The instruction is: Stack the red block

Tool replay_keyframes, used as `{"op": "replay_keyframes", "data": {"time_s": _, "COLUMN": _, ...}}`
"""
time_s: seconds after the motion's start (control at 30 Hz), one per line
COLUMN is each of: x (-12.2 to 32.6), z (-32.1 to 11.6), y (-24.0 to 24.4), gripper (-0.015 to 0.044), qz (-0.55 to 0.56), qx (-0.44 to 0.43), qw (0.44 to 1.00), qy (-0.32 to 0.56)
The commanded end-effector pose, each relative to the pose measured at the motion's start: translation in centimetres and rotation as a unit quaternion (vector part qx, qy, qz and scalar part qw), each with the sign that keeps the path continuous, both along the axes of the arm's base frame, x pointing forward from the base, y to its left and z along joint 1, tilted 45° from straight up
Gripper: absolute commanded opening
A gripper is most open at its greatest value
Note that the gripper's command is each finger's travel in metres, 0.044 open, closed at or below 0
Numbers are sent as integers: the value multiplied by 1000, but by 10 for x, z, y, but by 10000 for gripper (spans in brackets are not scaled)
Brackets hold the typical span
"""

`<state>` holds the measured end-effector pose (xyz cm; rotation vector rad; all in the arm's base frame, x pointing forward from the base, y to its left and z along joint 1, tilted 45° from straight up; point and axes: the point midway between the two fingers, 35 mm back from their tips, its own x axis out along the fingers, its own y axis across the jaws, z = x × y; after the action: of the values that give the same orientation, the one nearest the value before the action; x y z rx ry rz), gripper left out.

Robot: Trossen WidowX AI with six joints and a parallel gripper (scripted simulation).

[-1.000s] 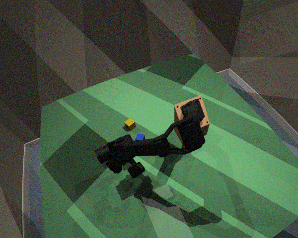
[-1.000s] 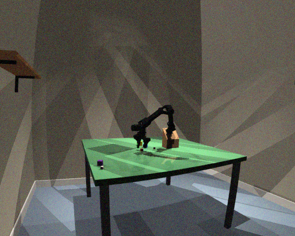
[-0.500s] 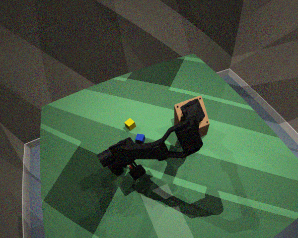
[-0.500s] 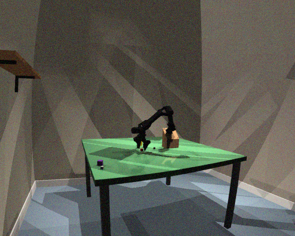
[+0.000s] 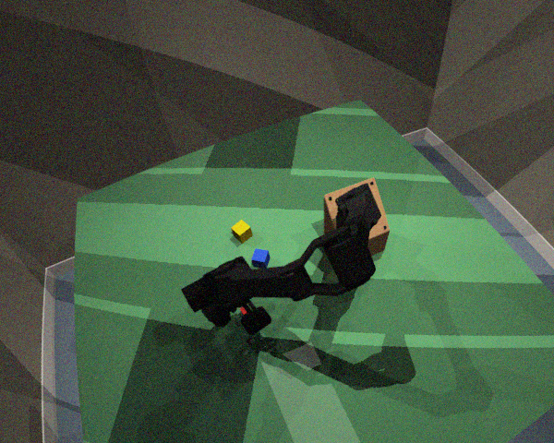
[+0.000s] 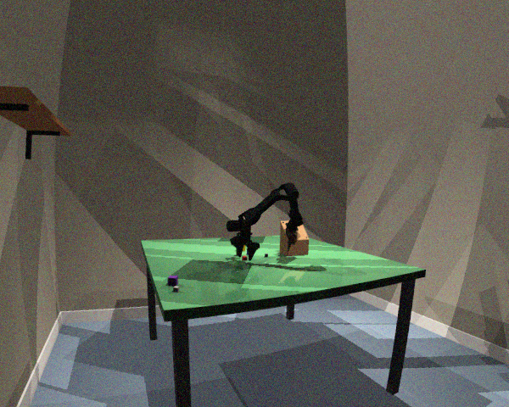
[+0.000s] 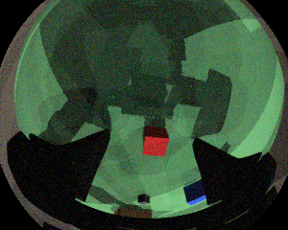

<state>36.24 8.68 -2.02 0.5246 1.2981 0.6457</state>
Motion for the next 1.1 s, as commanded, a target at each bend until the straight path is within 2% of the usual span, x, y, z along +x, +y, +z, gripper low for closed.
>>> {"op": "replay_keyframes", "data": {"time_s": 0.0, "x": 0, "z": -1, "y": -1, "gripper": 440, "qz": -1, "qx": -1, "qw": 1000, "qy": 1}}
{"op": "replay_keyframes", "data": {"time_s": 0.43, "x": 0, "z": -1, "y": -1, "gripper": 99, "qz": -1, "qx": -1, "qw": 1000, "qy": 1}}
{"op": "replay_keyframes", "data": {"time_s": 0.7, "x": 0, "z": -1, "y": -1, "gripper": 45, "qz": -1, "qx": -1, "qw": 1000, "qy": 1}}
{"op": "replay_keyframes", "data": {"time_s": 0.77, "x": 0, "z": 1, "y": -3, "gripper": 0, "qz": -1, "qx": -2, "qw": 1000, "qy": 1}}
{"op": "replay_keyframes", "data": {"time_s": 1.07, "x": -6, "z": 32, "y": -32, "gripper": 0, "qz": -1, "qx": -2, "qw": 1000, "qy": 1}}
